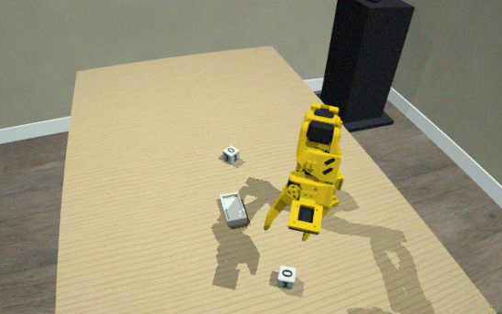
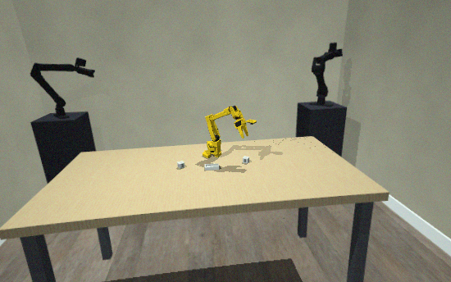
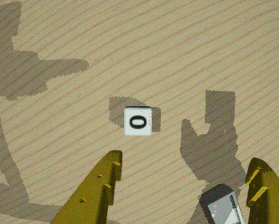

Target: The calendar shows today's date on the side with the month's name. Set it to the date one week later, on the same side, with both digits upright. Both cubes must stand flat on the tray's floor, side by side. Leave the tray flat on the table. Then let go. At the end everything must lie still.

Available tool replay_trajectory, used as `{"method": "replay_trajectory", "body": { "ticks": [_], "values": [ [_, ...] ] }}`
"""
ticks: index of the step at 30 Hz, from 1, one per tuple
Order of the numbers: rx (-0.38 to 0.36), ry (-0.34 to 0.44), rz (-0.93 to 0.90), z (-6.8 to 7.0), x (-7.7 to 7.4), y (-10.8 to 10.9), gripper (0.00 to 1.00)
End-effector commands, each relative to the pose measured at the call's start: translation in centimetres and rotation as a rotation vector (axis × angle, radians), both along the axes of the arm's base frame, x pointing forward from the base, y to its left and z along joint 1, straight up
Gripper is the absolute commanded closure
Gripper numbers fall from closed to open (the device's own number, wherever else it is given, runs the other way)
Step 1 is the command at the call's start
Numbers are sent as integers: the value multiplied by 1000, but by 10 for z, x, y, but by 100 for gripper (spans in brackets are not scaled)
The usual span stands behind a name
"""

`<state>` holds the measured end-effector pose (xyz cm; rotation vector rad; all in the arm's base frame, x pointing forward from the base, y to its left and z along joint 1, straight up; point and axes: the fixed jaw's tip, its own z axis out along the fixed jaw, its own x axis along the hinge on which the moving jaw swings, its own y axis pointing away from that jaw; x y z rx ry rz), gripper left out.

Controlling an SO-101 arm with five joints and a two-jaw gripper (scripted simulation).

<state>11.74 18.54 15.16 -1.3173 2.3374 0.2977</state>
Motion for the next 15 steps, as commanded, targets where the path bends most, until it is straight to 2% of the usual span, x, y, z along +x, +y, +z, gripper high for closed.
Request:
{"method": "replay_trajectory", "body": {
  "ticks": [1,15],
  "values": [
    [52,-14,12,9,-5,9,65],
    [57,-4,23,9,-10,12,65]
  ]
}}
